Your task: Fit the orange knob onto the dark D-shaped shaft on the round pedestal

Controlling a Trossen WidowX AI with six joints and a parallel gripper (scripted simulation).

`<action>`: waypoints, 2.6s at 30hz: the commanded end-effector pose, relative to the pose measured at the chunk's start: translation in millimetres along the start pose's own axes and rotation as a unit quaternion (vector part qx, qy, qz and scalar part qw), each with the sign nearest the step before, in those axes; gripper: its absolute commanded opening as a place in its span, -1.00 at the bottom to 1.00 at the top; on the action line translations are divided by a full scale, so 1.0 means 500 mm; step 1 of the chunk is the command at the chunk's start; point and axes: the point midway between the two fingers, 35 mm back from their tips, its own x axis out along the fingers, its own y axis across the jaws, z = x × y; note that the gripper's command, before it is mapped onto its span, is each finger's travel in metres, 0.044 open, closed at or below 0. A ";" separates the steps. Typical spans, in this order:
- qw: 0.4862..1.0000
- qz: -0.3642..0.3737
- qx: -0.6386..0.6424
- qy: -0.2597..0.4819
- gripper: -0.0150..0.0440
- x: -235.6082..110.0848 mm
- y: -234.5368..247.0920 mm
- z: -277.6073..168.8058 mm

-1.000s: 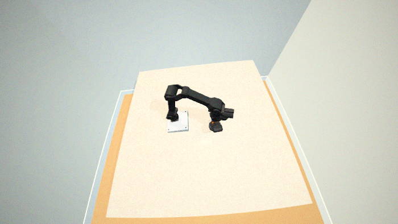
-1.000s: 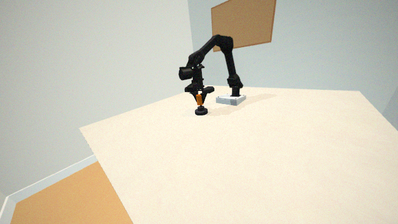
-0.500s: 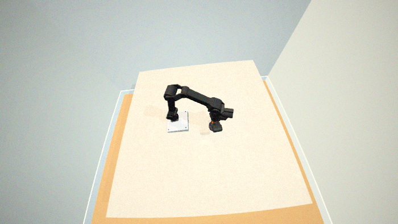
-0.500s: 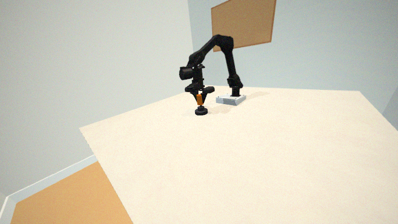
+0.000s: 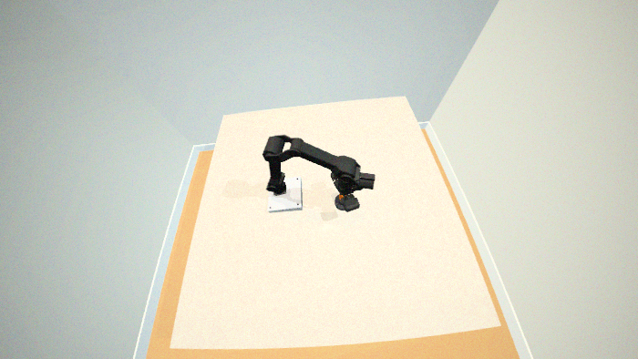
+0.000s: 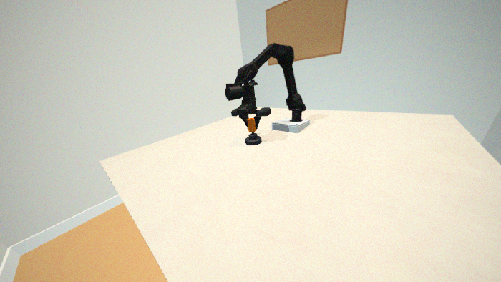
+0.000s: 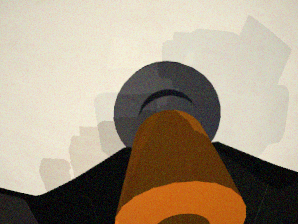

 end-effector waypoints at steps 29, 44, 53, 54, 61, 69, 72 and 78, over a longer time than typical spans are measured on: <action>0.995 -0.003 -0.102 -0.002 -0.49 -0.005 -0.003 0.002; 0.992 -0.003 -0.122 -0.002 -0.49 -0.002 -0.001 -0.001; 0.992 -0.003 -0.122 -0.002 -0.49 -0.003 -0.005 0.007; 0.992 -0.003 -0.122 -0.002 -0.49 -0.003 -0.006 0.008; 0.992 -0.003 -0.122 -0.002 -0.49 0.005 -0.007 0.008; 0.992 -0.003 -0.122 -0.002 -0.49 0.005 -0.006 0.007; 0.992 -0.003 -0.122 -0.002 -0.49 0.003 -0.006 0.007; 0.992 -0.003 -0.127 -0.002 -0.49 -0.004 -0.003 0.002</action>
